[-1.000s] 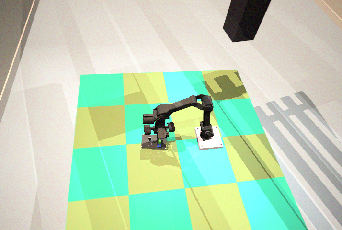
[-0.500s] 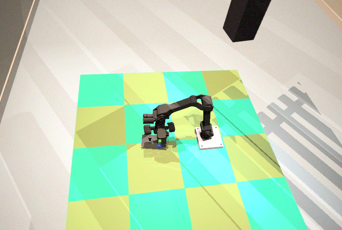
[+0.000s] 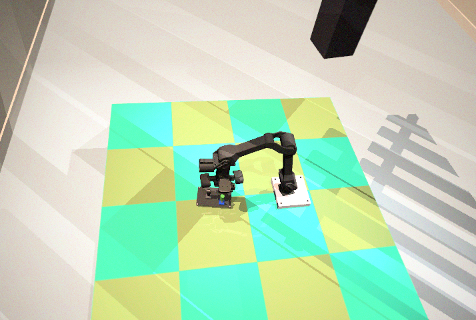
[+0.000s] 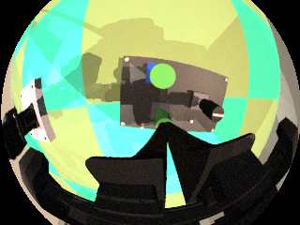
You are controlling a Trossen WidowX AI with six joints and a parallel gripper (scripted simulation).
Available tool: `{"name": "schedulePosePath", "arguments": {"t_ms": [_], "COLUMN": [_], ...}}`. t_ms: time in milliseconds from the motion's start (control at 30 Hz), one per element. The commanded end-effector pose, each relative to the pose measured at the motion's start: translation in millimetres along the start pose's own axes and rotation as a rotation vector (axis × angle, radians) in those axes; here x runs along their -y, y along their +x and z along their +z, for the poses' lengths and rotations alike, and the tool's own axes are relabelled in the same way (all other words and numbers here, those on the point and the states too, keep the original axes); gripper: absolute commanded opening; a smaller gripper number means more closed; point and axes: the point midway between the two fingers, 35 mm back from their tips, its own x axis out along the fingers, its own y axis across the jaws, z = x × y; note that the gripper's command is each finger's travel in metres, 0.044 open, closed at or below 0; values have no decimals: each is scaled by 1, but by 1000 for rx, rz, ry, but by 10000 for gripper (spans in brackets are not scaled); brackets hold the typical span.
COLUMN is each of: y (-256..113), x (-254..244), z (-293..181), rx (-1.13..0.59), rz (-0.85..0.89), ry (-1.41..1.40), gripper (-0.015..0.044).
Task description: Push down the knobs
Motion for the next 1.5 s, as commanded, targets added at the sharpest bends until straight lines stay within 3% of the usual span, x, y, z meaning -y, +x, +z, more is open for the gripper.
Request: {"name": "schedulePosePath", "arguments": {"t_ms": [0, 500, 1100, 1367, 1467], "y": [7, 7, -18, -11, -16], "x": [0, 1, 1, 0, 6], "z": [-1, -1, -1, 0, -1], "rx": [-2, -2, -2, 1, 2], "rz": [11, 11, 11, 15, -17], "ry": [3, 3, 3, 2, 33], "gripper": [0, 0, 0, 210, 131]}}
